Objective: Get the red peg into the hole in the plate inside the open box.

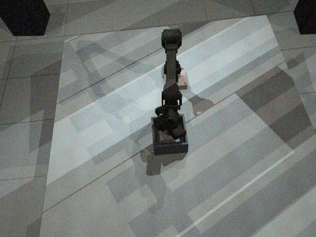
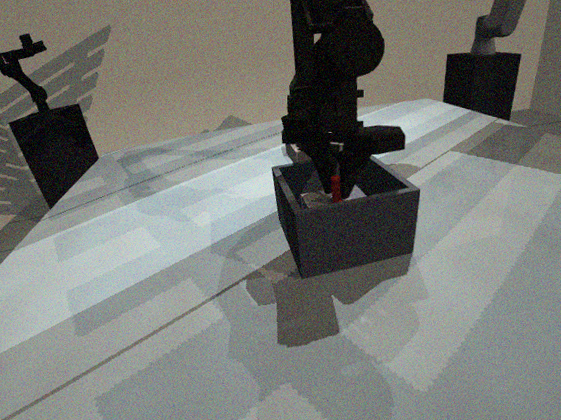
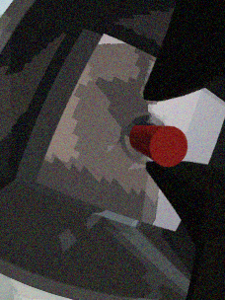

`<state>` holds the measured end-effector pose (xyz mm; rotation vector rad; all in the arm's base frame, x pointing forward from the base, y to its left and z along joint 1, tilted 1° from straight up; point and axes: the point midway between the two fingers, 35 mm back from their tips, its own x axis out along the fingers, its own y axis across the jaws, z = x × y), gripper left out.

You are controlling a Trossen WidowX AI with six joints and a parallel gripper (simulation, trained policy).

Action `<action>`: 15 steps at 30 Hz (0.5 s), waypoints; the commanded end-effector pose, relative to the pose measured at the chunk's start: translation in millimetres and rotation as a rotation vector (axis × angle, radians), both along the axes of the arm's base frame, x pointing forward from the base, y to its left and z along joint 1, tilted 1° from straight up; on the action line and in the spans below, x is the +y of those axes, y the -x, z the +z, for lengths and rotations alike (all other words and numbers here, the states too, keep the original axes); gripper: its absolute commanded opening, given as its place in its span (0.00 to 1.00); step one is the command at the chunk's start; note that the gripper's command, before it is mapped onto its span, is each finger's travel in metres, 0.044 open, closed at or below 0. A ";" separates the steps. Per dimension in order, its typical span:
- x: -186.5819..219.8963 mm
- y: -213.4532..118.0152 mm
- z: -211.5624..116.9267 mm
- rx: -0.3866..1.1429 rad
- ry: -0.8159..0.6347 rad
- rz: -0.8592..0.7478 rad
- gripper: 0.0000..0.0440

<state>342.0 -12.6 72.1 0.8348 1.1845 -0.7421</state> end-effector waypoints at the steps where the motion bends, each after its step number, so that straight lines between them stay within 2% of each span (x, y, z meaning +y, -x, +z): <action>1: -4.0 -7.1 1.8 0.009 0.013 0.012 0.38; 15: -15.9 -42.2 10.7 -0.007 0.015 0.045 0.52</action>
